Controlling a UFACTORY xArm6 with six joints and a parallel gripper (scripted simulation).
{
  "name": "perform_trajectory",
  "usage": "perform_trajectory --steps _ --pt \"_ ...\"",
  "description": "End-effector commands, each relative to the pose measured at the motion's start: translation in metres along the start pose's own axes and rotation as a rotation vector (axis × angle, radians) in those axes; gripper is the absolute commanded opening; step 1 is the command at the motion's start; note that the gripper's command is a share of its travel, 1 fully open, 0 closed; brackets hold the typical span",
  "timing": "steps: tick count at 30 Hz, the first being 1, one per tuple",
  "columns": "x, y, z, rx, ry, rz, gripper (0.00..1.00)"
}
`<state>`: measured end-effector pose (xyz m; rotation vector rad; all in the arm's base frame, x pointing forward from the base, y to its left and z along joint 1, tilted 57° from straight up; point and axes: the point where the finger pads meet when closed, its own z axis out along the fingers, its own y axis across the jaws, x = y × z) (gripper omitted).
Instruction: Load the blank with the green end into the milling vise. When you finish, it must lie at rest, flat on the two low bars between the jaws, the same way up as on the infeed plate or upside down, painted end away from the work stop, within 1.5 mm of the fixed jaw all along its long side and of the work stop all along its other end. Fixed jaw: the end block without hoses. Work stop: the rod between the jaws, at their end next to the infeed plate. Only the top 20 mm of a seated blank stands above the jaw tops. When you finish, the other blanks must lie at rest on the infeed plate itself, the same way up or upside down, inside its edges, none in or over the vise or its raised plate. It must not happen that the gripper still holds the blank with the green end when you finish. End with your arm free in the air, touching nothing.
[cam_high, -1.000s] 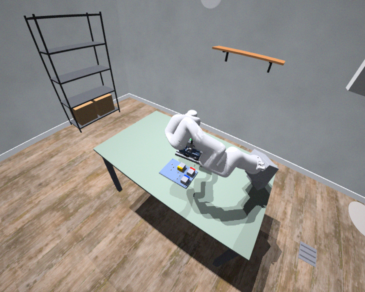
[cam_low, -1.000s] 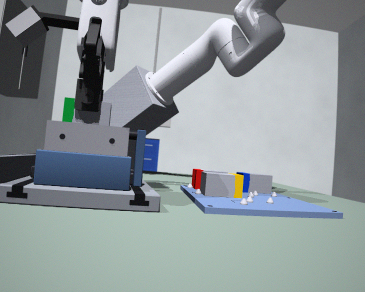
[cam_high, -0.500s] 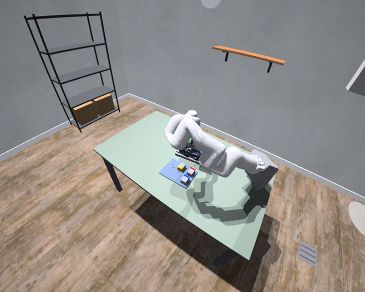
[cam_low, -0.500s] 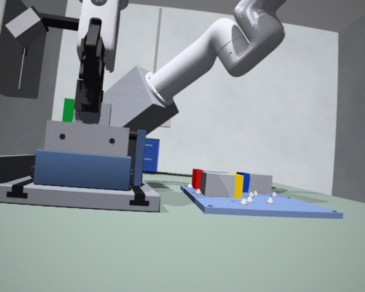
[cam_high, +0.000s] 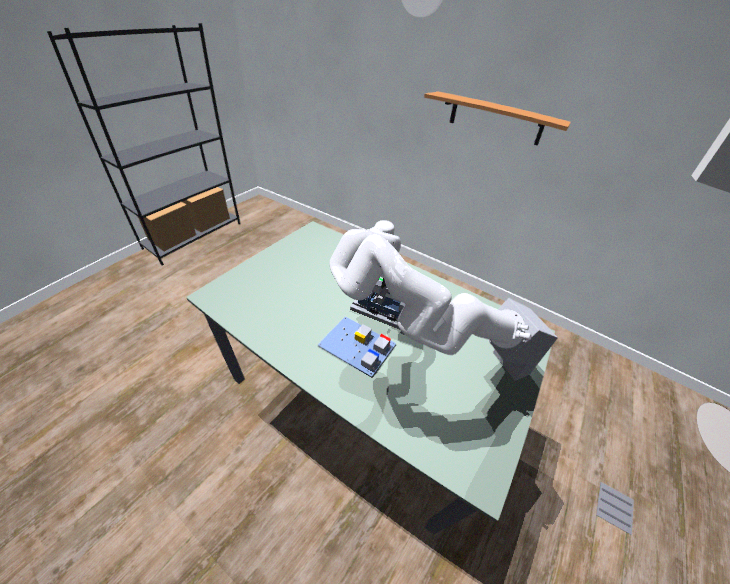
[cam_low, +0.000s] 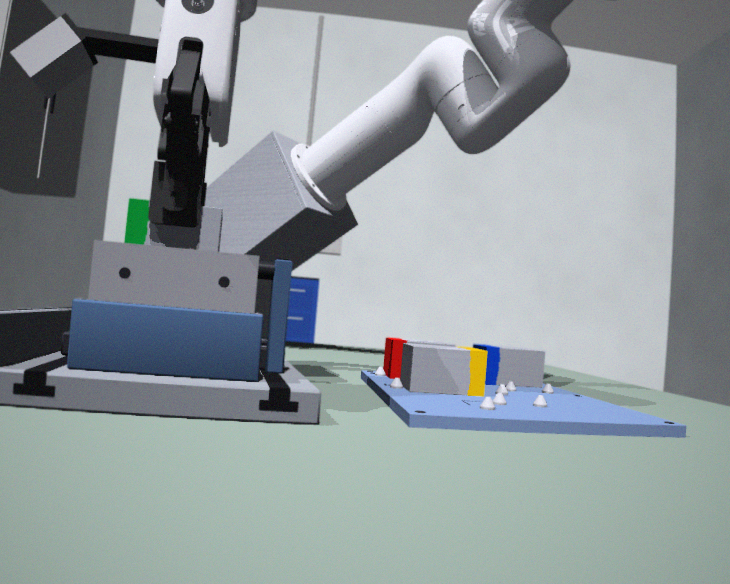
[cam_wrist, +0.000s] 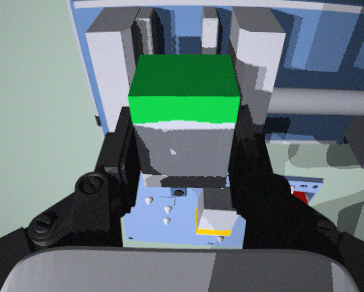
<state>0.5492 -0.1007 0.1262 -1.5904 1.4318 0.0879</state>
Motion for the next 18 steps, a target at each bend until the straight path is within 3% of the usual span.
perform_trajectory --steps 1,18 --pt "0.0005 -0.0010 -0.0007 0.002 0.002 -0.001 0.00" --pt "0.0006 -0.0010 0.0008 0.002 0.002 -0.001 0.00"
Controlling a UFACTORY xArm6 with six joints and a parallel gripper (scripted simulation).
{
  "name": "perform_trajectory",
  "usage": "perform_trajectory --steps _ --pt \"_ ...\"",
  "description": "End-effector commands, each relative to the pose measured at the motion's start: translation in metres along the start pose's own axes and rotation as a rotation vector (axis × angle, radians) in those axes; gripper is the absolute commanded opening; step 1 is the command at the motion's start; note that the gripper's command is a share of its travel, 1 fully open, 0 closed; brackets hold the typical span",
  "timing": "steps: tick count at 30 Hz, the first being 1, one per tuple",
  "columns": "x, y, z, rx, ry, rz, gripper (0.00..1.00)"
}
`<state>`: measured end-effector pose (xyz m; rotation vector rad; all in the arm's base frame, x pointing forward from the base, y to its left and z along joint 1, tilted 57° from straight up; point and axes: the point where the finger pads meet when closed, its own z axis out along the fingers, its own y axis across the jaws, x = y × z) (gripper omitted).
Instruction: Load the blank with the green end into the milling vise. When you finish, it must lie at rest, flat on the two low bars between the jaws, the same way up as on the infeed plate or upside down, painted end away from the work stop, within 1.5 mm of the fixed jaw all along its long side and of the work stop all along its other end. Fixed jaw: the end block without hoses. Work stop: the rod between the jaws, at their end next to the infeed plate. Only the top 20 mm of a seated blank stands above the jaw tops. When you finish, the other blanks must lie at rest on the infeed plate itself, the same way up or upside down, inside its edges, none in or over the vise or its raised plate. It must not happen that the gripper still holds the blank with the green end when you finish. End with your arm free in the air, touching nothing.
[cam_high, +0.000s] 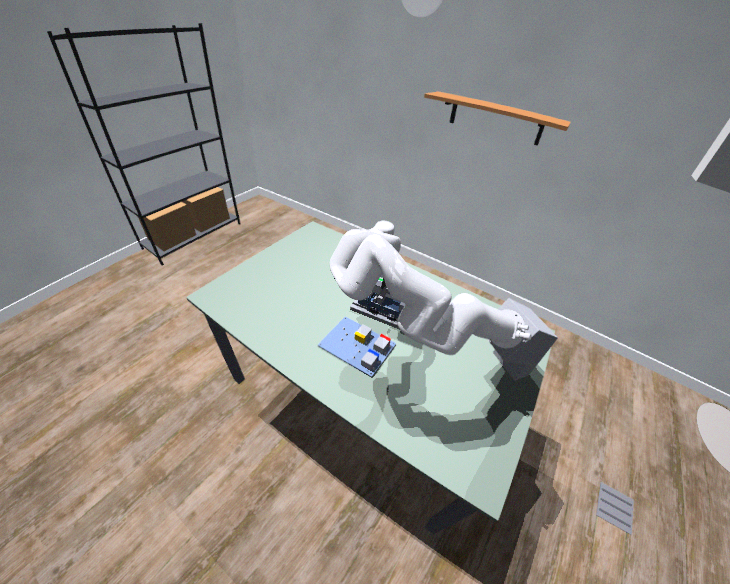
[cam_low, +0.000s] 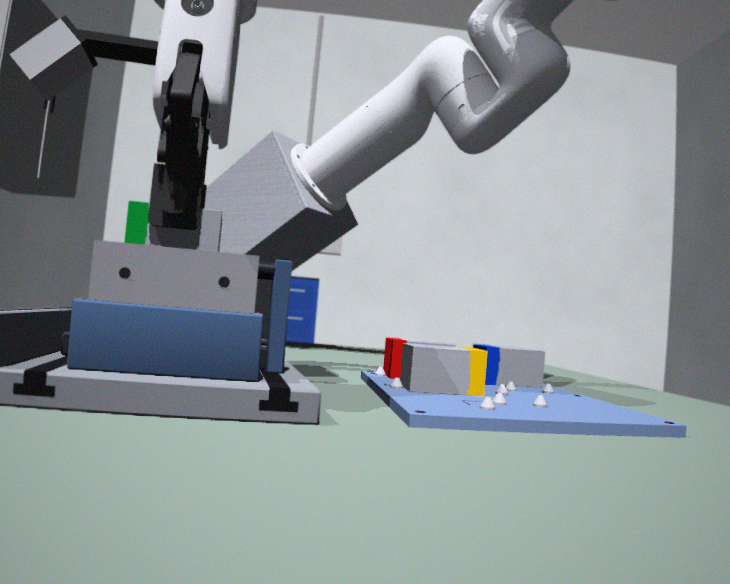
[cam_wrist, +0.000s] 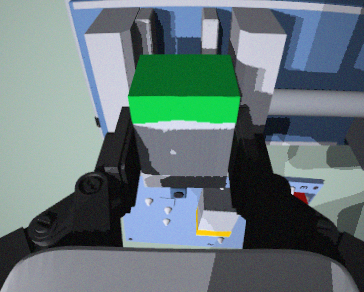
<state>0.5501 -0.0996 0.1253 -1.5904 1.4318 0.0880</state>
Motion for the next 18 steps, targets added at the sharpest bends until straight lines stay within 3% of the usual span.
perform_trajectory --steps 1,18 --pt "0.0006 -0.0010 -0.0007 0.002 0.002 -0.001 0.00" --pt "0.0006 -0.0010 0.0008 0.002 0.002 -0.001 0.00"
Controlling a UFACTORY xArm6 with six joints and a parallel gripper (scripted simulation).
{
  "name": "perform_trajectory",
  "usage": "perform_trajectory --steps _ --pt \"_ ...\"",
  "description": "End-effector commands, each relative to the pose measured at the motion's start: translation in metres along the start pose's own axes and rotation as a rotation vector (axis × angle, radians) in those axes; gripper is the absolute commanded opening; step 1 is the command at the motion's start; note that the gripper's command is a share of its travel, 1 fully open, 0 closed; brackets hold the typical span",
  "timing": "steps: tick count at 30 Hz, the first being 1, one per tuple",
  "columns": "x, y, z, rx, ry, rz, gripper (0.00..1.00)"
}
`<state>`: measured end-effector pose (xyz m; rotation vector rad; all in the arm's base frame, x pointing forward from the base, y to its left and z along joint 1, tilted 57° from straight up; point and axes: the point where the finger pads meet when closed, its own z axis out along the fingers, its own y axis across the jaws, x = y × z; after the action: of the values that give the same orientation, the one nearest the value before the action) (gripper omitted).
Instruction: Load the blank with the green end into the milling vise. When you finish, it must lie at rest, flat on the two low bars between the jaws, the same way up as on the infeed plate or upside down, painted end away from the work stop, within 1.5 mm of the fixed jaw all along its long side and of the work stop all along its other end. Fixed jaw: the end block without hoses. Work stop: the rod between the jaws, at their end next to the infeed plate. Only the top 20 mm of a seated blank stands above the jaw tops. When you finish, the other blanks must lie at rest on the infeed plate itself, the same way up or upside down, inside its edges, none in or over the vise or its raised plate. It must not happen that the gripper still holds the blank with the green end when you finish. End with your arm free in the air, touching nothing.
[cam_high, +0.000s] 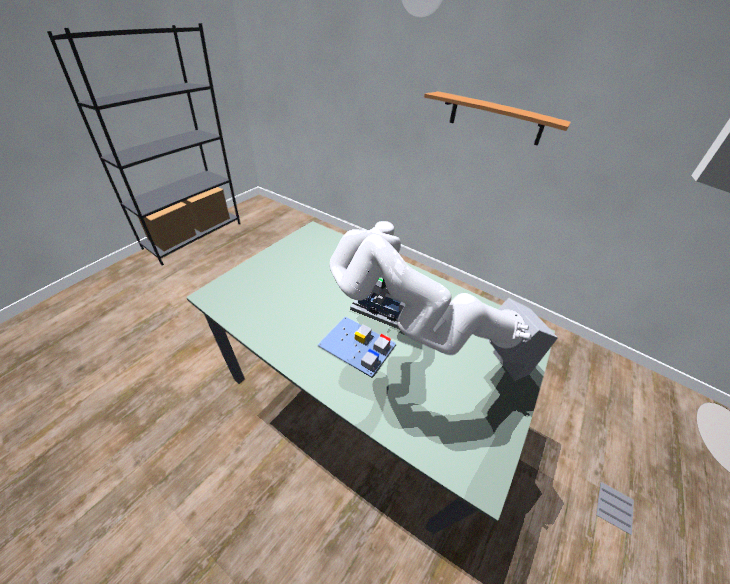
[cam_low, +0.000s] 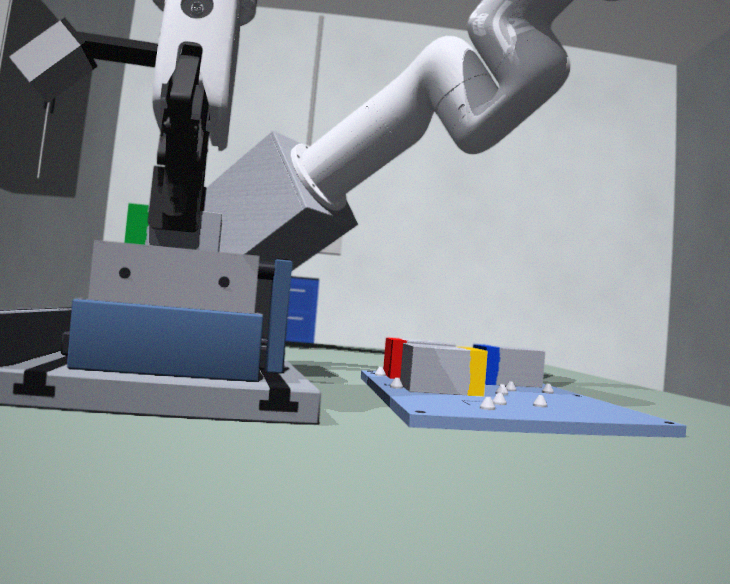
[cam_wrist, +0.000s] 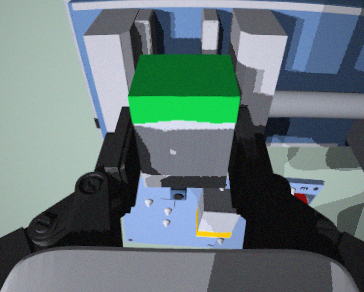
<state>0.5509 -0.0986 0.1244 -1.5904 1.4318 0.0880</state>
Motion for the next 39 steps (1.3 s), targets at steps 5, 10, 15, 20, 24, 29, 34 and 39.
perform_trajectory --steps 5,10,15,20,24,29,34,39 --pt "0.0006 -0.0010 -0.0005 0.002 0.002 -0.001 0.00" --pt "0.0006 -0.0010 -0.0004 0.002 0.002 -0.001 0.00" --pt "0.0006 -0.0010 0.0004 0.002 0.002 -0.001 0.00" --pt "0.0006 -0.0010 0.0010 0.002 0.002 -0.001 0.00" --pt "0.0006 -0.0010 0.0010 0.002 0.002 -0.001 0.00" --pt "0.0006 -0.0010 0.0016 0.002 0.002 -0.001 0.00" --pt "0.0006 -0.0010 0.0027 0.002 0.002 -0.001 0.00" --pt "0.0006 -0.0010 0.0032 0.002 0.002 -0.001 0.00"
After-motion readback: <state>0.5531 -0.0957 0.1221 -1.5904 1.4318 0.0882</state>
